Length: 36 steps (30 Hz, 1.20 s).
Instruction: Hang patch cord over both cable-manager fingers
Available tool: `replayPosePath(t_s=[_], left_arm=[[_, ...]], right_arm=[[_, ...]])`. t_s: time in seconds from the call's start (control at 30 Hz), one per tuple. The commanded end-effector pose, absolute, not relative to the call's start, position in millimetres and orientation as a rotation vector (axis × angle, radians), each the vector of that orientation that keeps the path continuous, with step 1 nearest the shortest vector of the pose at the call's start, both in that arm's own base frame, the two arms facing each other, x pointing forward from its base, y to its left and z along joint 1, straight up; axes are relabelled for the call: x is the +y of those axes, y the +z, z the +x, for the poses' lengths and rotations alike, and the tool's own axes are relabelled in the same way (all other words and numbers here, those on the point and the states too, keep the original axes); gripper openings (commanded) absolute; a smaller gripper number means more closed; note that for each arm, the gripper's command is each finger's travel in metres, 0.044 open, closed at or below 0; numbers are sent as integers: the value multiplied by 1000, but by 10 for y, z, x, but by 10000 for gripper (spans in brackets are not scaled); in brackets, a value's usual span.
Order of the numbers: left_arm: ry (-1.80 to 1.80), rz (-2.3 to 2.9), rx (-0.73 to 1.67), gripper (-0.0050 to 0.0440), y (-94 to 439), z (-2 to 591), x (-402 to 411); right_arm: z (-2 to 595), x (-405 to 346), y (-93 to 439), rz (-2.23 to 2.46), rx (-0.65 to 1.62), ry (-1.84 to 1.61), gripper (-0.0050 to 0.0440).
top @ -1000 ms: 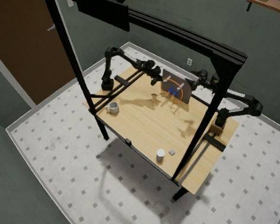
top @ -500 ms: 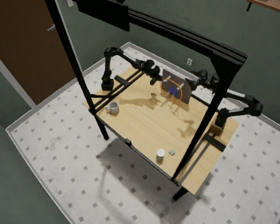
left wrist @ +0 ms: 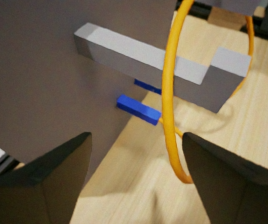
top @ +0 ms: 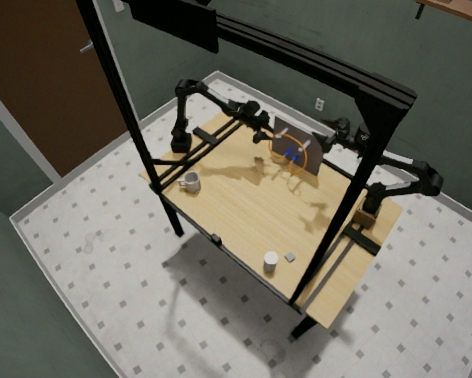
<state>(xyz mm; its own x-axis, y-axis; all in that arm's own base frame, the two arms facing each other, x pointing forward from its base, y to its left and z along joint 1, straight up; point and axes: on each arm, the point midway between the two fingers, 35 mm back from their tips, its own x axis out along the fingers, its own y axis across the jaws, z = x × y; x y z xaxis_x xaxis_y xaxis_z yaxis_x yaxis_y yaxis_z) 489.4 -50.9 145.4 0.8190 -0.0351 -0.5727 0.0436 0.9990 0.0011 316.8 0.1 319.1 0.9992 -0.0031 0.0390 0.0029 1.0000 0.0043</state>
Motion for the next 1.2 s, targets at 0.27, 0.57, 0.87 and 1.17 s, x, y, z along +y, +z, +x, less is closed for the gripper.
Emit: replayPosePath(t_s=[0.27, 0.57, 0.87, 1.17], left_arm=[[-45, 6, 584, 440, 1569, 4594, -956], [-45, 8, 591, 440, 1537, 4553, -1011], [-51, 5, 565, 440, 1859, 4547, -955], [-50, 6, 565, 440, 2219, 4398, -855]], right_arm=[[3157, 0, 3229, 0, -50, 0, 440], [3157, 0, 3229, 0, -50, 0, 440], [3157, 0, 3229, 0, -50, 0, 440], [3157, 0, 3229, 0, -50, 0, 440]])
